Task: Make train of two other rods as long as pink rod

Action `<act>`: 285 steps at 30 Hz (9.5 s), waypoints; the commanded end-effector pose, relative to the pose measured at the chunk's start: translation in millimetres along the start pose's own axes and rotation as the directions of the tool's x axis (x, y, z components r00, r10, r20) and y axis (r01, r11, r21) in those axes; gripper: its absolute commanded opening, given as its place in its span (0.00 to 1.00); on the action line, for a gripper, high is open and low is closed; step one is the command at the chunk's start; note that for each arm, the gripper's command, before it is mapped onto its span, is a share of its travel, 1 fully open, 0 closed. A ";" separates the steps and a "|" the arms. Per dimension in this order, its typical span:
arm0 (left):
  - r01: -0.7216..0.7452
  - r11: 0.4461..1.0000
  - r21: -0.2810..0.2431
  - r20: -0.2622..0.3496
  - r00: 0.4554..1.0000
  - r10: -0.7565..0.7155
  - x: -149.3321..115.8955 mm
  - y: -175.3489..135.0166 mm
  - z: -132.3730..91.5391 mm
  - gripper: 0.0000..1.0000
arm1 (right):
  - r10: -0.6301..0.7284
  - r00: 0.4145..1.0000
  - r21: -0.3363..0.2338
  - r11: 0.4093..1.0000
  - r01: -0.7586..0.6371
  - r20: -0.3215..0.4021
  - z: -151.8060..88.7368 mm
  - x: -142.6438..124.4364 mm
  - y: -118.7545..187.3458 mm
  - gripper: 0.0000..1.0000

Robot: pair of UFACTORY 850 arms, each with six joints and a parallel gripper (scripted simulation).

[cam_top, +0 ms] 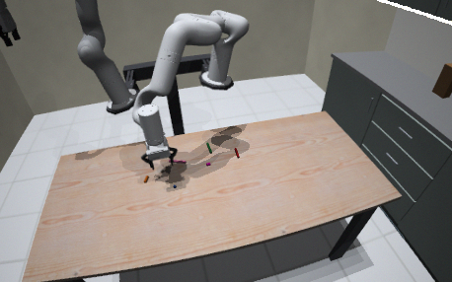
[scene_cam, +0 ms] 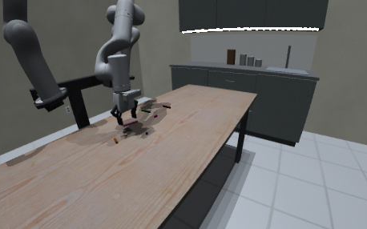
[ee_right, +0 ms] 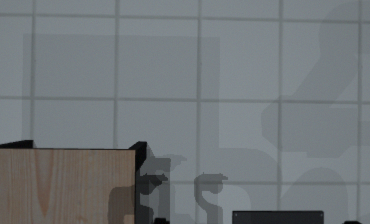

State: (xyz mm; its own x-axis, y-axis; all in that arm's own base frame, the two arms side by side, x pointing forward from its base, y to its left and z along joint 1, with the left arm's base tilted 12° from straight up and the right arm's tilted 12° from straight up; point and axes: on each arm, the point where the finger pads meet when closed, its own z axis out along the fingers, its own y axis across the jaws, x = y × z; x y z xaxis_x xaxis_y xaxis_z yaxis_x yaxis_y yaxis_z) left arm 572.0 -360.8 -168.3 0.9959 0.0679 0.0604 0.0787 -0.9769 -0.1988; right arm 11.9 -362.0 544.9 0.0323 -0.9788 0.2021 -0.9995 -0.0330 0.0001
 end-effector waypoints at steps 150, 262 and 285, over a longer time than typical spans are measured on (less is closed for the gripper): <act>0.986 -0.166 -0.019 -0.010 -0.166 -0.986 -5.4 -180.7 0.2 1.00 | 0.000 1.000 0.000 1.000 0.000 -0.002 -0.8 0.4 0.0 1.00; 0.762 -0.648 -0.001 0.002 -0.648 -0.762 -63.0 -237.4 -1.6 1.00 | 0.000 1.000 0.000 1.000 0.000 -0.002 -0.8 0.4 0.0 1.00; 0.999 -0.052 -0.004 -0.001 -0.052 -0.999 -60.1 -272.1 -0.5 1.00 | 0.000 1.000 0.000 1.000 0.000 -0.002 -0.8 0.4 0.0 1.00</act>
State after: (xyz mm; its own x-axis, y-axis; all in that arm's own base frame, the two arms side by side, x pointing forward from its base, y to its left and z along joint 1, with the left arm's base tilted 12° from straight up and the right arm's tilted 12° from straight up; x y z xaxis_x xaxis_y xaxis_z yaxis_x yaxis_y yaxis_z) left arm 490.0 -105.7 -119.2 -0.2609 0.9487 0.1785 0.9632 0.2434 0.1142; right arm 11.9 -362.0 544.9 0.0323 -0.9788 0.2021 -0.9995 -0.0330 0.0001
